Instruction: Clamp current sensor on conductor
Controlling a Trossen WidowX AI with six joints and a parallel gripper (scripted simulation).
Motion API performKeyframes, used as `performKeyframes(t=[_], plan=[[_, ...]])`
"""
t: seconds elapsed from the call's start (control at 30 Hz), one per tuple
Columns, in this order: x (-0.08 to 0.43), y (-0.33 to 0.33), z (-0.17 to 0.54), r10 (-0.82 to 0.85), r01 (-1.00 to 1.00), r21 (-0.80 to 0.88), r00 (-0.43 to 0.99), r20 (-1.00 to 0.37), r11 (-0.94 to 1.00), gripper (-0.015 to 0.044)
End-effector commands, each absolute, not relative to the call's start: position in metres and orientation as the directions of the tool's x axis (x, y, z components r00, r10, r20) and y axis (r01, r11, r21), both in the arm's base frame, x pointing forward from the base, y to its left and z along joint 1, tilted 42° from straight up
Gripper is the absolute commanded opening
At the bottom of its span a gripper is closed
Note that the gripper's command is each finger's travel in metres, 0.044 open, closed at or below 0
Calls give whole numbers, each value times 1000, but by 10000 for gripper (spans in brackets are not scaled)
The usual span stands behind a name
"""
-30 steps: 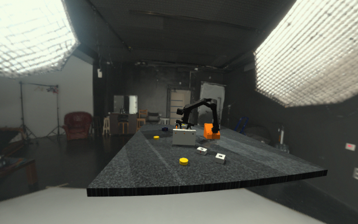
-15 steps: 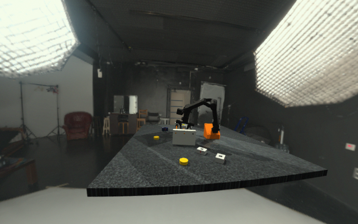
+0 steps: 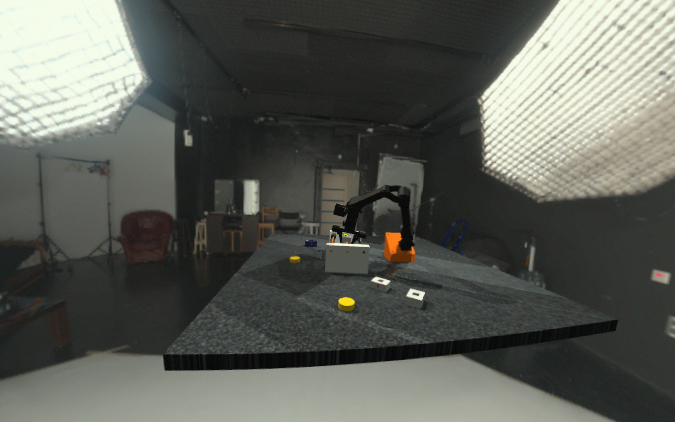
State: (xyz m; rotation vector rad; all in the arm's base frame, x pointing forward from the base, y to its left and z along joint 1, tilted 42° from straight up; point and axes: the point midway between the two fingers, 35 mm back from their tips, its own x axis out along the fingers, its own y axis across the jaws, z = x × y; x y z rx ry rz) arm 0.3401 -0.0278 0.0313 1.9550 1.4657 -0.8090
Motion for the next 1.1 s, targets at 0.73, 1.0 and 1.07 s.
performKeyframes(t=[0.73,1.0,1.07], plan=[[340,-28,30,636,972,59,193,-748,-227,131],[340,-28,30,636,972,59,193,-748,-227,256],[340,-28,30,636,972,59,193,-748,-227,256]])
